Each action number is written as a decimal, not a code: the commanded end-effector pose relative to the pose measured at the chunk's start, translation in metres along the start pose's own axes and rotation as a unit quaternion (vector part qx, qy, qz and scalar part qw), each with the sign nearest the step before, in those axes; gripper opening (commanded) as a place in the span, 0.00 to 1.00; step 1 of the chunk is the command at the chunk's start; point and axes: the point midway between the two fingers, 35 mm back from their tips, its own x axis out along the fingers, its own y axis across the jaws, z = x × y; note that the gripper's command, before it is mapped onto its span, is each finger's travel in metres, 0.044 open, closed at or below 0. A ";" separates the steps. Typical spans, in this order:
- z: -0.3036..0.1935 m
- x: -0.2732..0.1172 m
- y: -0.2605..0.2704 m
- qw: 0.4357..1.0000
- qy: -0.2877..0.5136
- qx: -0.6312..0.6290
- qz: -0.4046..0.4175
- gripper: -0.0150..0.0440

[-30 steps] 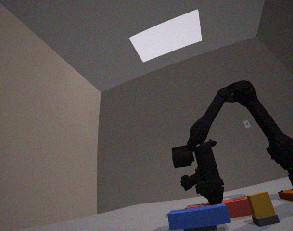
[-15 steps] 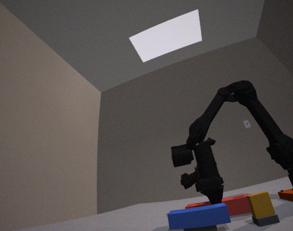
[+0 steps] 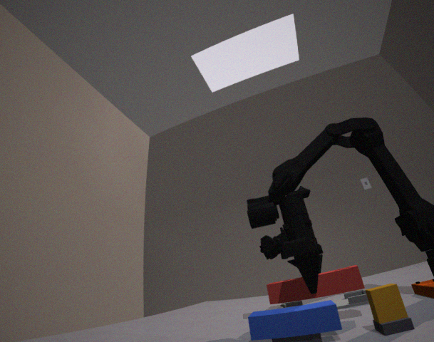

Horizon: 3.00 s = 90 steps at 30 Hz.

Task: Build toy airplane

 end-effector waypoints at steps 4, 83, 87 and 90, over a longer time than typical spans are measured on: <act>0.002 -0.024 0.000 1.000 -0.006 0.000 0.000 0.25; 0.004 -0.012 -0.148 0.999 -0.006 -0.043 -0.007 0.57; 0.004 -0.012 -0.148 0.999 -0.006 -0.043 -0.007 0.59; 0.004 -0.012 -0.148 0.999 -0.006 -0.043 -0.007 0.59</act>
